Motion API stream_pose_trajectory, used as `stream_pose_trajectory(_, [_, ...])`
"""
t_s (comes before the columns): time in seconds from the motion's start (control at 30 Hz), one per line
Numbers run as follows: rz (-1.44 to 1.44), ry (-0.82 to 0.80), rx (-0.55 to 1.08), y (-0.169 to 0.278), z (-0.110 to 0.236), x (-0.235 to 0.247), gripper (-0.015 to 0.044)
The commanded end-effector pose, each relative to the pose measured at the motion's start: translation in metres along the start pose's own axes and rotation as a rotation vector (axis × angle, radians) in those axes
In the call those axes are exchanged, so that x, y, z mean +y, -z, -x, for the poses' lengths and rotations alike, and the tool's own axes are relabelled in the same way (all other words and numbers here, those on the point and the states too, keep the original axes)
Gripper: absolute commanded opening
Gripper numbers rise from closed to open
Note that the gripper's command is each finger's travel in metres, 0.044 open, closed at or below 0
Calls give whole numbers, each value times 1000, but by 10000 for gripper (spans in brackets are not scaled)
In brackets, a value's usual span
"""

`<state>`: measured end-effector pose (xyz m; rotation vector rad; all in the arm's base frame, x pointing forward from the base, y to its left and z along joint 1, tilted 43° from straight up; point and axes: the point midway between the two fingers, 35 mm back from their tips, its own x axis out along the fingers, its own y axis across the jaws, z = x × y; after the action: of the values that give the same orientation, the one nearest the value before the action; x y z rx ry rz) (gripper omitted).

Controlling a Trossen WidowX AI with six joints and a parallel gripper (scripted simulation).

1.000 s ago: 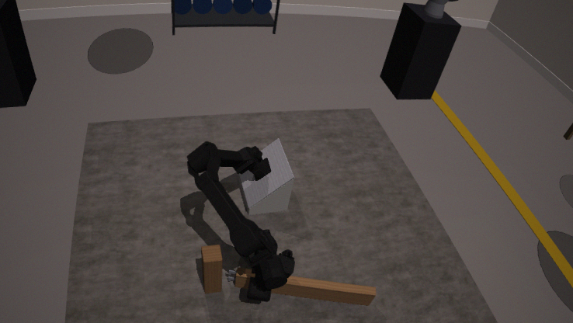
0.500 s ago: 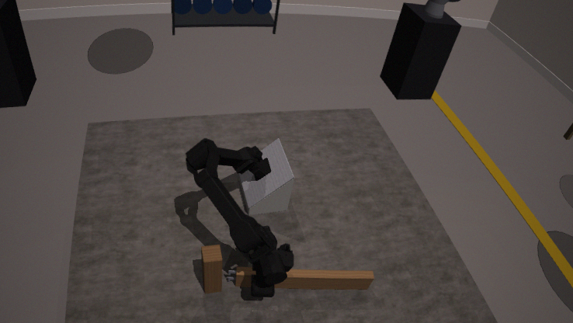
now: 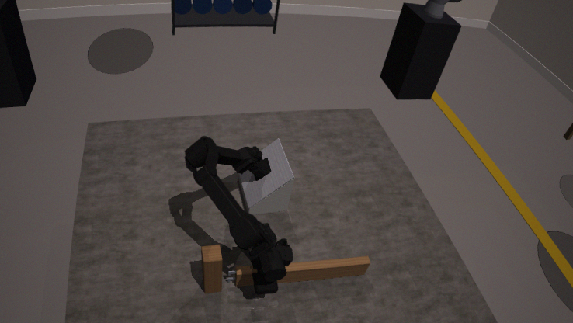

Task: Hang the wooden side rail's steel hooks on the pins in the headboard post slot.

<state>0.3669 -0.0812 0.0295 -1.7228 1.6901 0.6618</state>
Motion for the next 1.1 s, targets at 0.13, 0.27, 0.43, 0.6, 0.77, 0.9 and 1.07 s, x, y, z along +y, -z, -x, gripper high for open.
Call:
stream_pose_trajectory(0.13, [35,1,0,0,0,3,0])
stream_pose_trajectory(0.27, [35,1,0,0,0,3,0])
stream_pose_trajectory(0.43, [41,0,0,0,0,3,0])
stream_pose_trajectory(0.6, [82,-7,3,0,1,3,0])
stream_pose_trajectory(0.77, [82,-7,3,0,1,3,0])
stream_pose_trajectory(0.9, [82,-7,3,0,2,3,0])
stream_pose_trajectory(1.07, [82,-7,3,0,3,3,0])
